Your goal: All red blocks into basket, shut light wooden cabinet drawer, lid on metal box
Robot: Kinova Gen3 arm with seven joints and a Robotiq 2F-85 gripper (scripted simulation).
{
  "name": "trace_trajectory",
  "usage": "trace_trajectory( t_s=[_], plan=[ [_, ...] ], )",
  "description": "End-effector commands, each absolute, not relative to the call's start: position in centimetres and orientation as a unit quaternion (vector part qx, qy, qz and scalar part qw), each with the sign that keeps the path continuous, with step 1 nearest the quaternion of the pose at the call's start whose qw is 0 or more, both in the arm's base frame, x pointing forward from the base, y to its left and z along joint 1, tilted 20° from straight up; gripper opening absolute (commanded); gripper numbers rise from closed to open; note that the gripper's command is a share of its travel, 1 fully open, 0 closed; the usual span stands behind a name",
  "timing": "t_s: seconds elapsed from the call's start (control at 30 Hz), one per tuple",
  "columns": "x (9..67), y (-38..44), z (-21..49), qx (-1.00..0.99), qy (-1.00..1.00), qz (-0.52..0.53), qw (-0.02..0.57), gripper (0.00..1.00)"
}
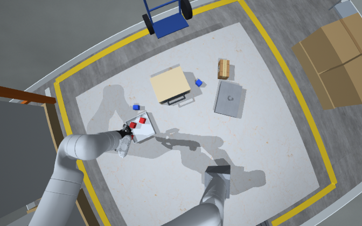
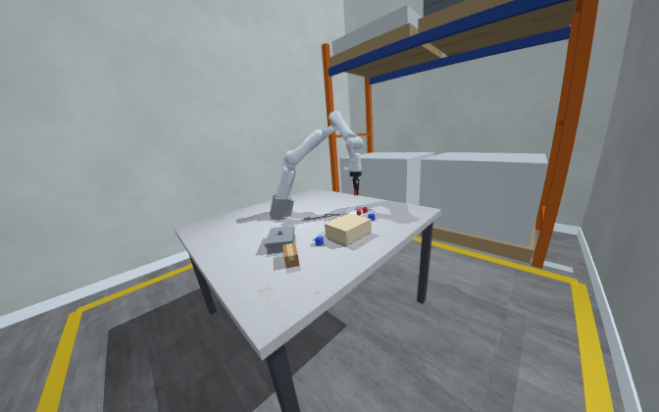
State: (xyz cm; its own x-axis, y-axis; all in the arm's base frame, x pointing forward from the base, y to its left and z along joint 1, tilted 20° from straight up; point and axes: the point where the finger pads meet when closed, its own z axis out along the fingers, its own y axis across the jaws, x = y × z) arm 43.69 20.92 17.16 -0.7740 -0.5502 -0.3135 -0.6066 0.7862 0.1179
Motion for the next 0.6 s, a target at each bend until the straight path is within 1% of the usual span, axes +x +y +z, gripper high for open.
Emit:
trace_trajectory(
  t_s=[0.0, 0.57],
  plan=[
    [43.8, 21.1, 16.7, -0.309, 0.936, 0.107, 0.133, 0.1],
    [44.5, 22.1, 13.3, -0.309, 0.936, 0.107, 0.133, 0.1]
  ],
)
